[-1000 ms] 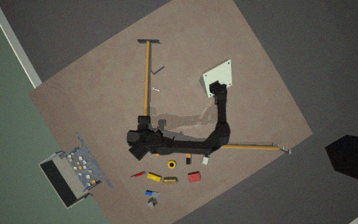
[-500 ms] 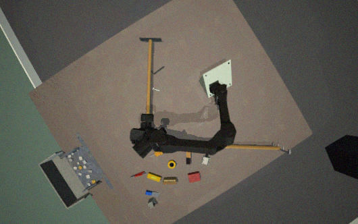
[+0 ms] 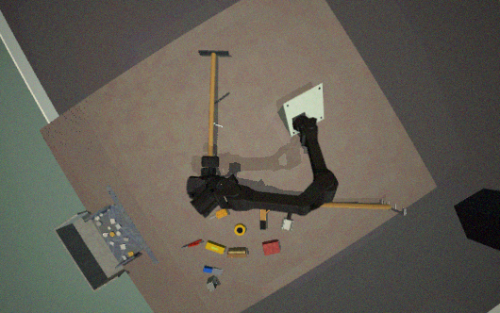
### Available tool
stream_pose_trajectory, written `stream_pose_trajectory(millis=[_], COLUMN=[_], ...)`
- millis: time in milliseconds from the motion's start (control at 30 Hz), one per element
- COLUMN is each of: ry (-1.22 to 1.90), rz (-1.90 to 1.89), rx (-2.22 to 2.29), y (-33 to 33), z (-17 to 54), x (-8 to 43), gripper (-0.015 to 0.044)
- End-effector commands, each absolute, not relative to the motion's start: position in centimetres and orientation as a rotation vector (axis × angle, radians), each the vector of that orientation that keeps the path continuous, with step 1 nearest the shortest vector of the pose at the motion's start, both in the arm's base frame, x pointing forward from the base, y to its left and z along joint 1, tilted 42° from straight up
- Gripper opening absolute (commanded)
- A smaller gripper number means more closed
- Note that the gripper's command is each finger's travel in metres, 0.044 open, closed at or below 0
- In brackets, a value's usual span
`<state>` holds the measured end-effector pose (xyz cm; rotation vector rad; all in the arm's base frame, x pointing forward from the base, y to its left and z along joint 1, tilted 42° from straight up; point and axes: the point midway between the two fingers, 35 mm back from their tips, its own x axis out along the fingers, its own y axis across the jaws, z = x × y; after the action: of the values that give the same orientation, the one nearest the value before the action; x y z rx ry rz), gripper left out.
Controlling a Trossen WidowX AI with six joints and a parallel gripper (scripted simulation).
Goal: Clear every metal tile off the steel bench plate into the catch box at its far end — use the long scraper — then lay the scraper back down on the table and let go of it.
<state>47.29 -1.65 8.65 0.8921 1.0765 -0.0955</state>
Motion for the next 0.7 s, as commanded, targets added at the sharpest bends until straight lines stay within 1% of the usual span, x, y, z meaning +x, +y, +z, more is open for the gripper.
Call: stream_pose_trajectory(millis=[0,667], ry=[1.053,1.055], rz=[-0.098,-0.099], rx=[0.886,0.886], y=[-2.3,-2.5], z=[9.3,9.1], x=[46.9,43.9], gripper=[0.0000,0.0000])
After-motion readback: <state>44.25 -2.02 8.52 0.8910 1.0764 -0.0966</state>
